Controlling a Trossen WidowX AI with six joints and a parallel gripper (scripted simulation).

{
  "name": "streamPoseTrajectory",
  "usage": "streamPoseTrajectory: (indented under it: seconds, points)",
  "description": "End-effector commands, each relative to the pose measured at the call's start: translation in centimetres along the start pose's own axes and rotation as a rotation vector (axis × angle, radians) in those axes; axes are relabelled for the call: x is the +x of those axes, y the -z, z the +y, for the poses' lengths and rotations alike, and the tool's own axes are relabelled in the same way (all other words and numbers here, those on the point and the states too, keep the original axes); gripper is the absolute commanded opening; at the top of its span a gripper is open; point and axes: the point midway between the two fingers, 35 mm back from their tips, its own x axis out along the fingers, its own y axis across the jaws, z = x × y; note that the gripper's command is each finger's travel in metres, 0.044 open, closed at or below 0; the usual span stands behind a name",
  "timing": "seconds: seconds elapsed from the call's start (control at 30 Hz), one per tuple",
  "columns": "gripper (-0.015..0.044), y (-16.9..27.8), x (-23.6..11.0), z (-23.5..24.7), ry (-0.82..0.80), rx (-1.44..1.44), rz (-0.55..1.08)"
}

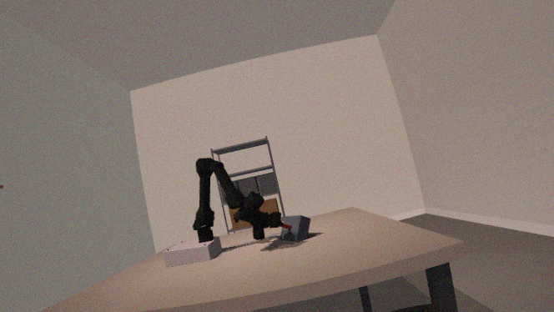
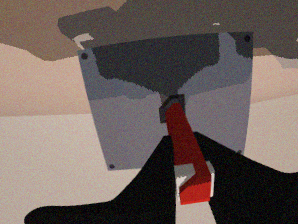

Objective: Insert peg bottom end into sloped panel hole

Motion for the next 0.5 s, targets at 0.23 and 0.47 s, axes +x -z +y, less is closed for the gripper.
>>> streamPoseTrajectory:
  seconds: [0.23,0.47]
  points:
    - [0.0,-0.23,0.38,-0.02,0.001,0.007,-0.004]
    - [0.0,-0.17,0.69,-0.03,0.0,0.007,-0.003]
